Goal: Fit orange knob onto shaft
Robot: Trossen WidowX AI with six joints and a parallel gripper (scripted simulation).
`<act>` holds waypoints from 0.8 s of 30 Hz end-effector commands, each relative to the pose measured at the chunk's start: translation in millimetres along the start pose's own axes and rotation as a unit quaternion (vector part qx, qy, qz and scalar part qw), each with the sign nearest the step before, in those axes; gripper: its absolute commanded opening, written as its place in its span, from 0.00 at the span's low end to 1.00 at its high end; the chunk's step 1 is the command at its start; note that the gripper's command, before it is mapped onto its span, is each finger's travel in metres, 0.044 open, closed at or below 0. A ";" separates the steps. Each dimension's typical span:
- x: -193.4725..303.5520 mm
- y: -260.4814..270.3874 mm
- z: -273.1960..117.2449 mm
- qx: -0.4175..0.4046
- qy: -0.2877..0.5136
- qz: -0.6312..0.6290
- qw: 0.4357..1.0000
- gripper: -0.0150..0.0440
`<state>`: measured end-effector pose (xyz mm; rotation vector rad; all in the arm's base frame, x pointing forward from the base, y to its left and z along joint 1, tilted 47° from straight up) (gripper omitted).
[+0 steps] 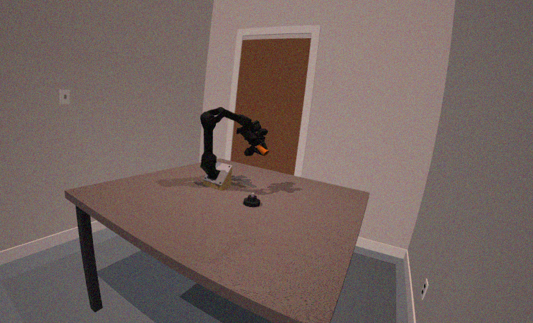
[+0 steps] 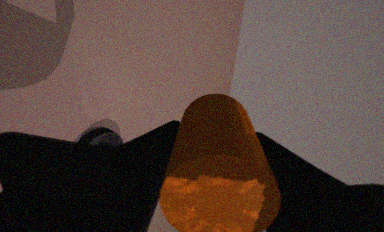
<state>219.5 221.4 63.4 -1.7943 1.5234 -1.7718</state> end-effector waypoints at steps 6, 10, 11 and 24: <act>-0.5 -1.2 -0.3 0.001 0.000 0.003 1.000 0.25; 0.7 0.1 0.7 0.002 -0.002 0.007 1.000 0.25; 0.8 0.3 1.2 0.000 -0.001 0.007 1.000 0.25; 1.9 4.7 22.2 -0.146 0.020 0.009 0.989 0.25</act>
Point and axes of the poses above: the point midway between the two fingers, 35 mm back from their tips, its own z axis out along the fingers, its own y axis across the jaws, x = y × z, the point moved 4 cm from there along -z, back along the fingers, and after that the axes turned 9 degrees about z, right-handed, at the moved point
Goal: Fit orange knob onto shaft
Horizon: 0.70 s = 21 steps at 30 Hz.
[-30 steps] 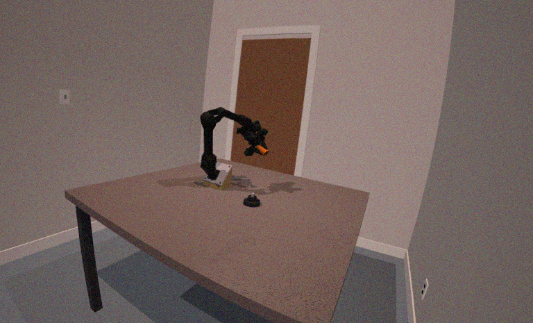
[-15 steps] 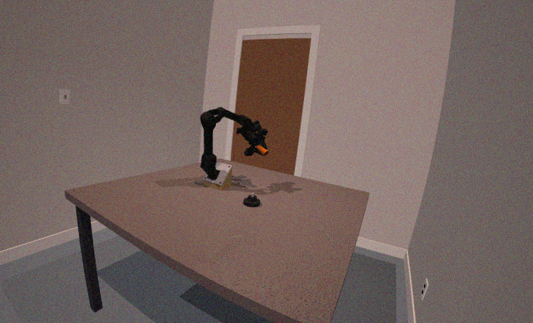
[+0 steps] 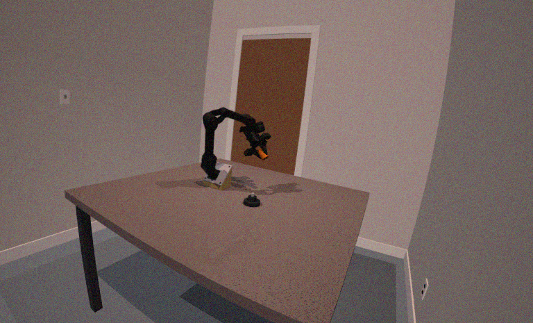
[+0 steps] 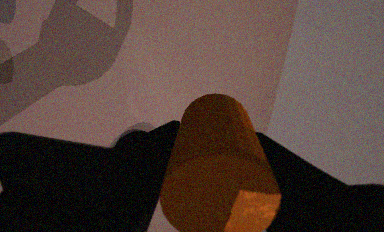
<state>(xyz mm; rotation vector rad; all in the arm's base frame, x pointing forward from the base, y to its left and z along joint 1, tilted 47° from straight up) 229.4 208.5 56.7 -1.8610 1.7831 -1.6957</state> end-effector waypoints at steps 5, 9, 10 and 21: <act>-1.2 -2.5 15.4 -0.103 0.016 0.006 0.995 0.25; -1.1 -2.6 24.2 -0.153 0.024 0.006 0.988 0.25; -1.1 -2.6 26.5 -0.166 0.026 0.006 0.986 0.25; -0.5 -1.8 54.1 -0.302 0.048 0.007 0.952 0.25</act>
Point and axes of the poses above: the point midway between the two fingers, 35 mm back from their tips, its own z axis out along the fingers, its own y axis across the jaws, x = y × z, the point moved 4 cm from there along -z, back along the fingers, and after that the axes turned 9 degrees about z, right-handed, at the moved point
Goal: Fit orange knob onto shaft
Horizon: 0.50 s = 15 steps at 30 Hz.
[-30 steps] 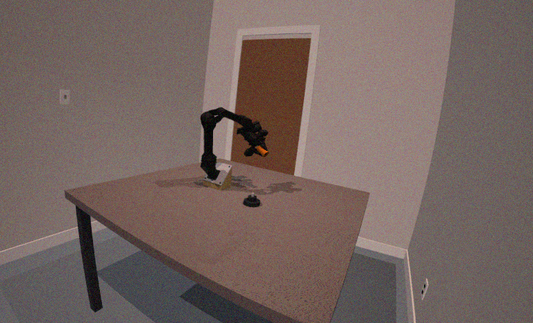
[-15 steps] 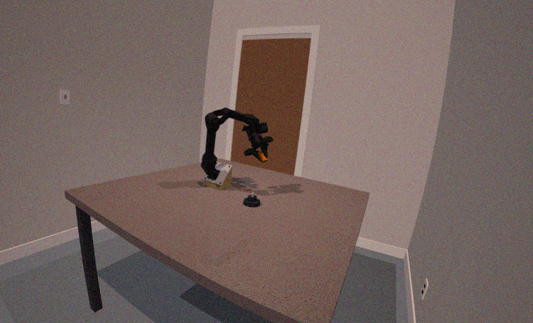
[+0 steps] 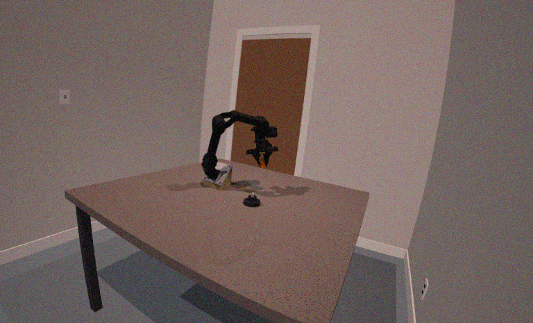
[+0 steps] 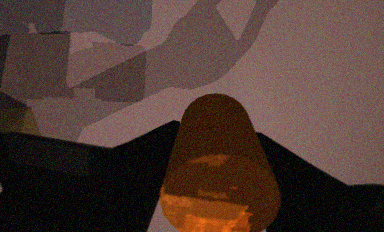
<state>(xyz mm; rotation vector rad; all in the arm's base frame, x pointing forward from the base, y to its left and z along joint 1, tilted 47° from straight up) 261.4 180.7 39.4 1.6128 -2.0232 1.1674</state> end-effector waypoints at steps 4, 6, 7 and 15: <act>-2.5 -10.0 16.4 -0.096 0.013 0.000 0.995 0.25; -2.8 -12.4 21.5 -0.122 0.017 0.001 0.992 0.25; -2.9 -13.4 23.7 -0.132 0.018 0.001 0.991 0.25; -5.0 -11.5 44.3 -0.139 0.017 0.002 0.990 0.25</act>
Point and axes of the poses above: the point midway between the two fingers, 35 mm back from their tips, its own z axis out along the fingers, its own y axis across the jaws, x = y × z, the point moved 4 cm from there along -z, back along the fingers, and after that the axes turned 9 degrees about z, right-handed, at the moved point
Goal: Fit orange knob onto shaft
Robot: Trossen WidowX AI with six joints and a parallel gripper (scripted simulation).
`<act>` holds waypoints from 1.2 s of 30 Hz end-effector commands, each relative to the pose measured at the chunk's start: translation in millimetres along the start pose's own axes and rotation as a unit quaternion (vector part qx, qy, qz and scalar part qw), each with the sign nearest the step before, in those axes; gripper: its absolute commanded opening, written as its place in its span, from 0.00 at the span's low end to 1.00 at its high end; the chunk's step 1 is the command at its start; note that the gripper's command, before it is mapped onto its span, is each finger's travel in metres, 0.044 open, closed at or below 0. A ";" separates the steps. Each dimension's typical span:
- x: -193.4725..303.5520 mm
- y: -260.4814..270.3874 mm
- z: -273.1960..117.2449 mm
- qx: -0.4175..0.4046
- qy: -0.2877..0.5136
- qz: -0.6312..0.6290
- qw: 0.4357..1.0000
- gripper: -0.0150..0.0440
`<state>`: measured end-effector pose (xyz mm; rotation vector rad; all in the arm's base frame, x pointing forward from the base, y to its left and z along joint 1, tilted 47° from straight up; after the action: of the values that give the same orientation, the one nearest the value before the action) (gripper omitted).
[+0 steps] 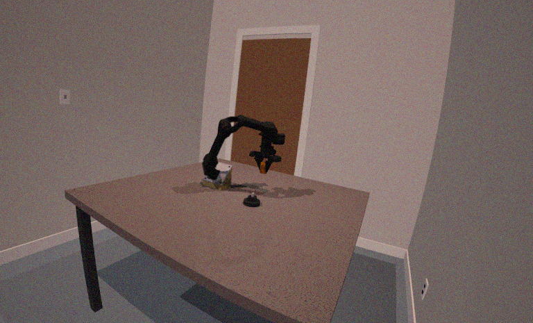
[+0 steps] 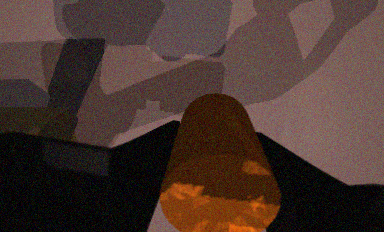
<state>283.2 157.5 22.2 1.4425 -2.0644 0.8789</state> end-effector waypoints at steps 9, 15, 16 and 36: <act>-6.7 -4.4 54.3 -0.007 -0.003 -0.002 1.000 0.25; -8.1 -5.6 85.2 -0.006 -0.003 -0.001 1.000 0.25; -8.2 -5.7 90.7 -0.006 -0.003 -0.001 1.000 0.25; -6.3 -5.2 124.0 -0.010 -0.001 0.003 1.000 0.52</act>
<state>288.1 69.8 -66.1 1.4283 -2.0741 0.8586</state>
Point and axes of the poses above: the point midway between the two fingers, 35 mm back from their tips, its own z axis out along the fingers, its own y axis across the jaws, x = y × z, the point moved 4 cm from there along -z, back along the fingers, and after that the axes turned 9 degrees about z, right-handed, at the moved point
